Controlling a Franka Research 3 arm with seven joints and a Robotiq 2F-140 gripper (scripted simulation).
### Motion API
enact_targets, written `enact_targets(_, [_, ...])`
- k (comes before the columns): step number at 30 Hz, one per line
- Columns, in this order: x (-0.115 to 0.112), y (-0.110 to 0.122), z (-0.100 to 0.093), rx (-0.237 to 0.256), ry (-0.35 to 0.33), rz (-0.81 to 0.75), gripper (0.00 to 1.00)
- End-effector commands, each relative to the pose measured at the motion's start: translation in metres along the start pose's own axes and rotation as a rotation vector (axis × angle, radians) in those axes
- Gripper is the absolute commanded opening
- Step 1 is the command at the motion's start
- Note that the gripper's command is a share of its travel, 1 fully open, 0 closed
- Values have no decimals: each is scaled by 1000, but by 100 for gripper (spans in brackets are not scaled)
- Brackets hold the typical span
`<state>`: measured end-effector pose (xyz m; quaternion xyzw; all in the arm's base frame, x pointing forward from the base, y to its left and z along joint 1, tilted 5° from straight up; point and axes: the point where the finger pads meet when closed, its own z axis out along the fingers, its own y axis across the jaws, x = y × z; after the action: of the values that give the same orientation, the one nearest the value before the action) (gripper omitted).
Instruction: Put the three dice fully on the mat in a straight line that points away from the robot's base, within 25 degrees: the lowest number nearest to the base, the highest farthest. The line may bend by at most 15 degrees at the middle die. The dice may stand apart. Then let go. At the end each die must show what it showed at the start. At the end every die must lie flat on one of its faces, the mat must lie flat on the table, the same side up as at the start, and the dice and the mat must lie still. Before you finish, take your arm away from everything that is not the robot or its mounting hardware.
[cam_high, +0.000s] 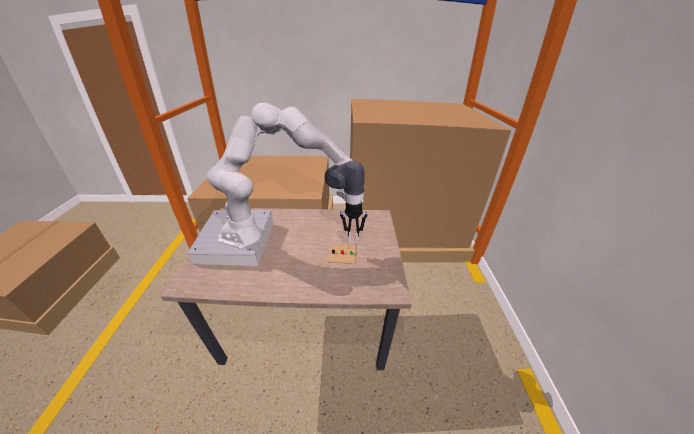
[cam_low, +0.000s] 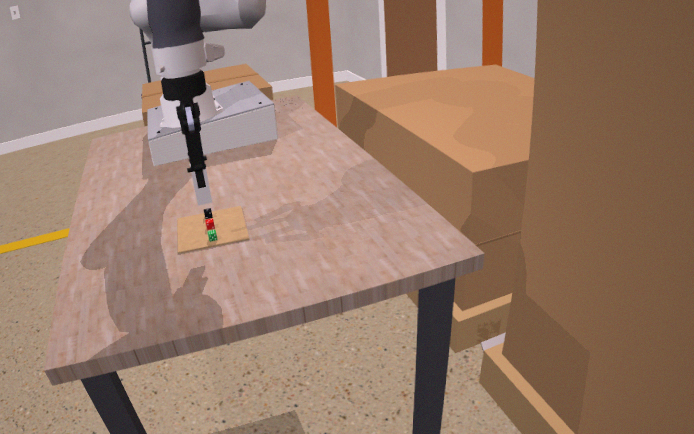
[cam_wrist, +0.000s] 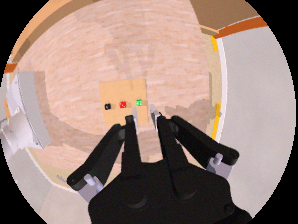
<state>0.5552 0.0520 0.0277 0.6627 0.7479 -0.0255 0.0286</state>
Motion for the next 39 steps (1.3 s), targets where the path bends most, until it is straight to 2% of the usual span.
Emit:
enact_targets(1, [1, -7, -3, 20, -1, 22, 19])
enact_targets(5, [1, -7, -4, 20, -1, 22, 19])
enact_targets(6, [1, -7, -4, 20, -1, 22, 100])
enact_targets(28, [1, -7, -4, 20, -1, 22, 100])
enact_targets(36, [1, -6, -15, 20, -1, 22, 100])
enact_targets(39, [1, -6, -25, 20, -1, 22, 100])
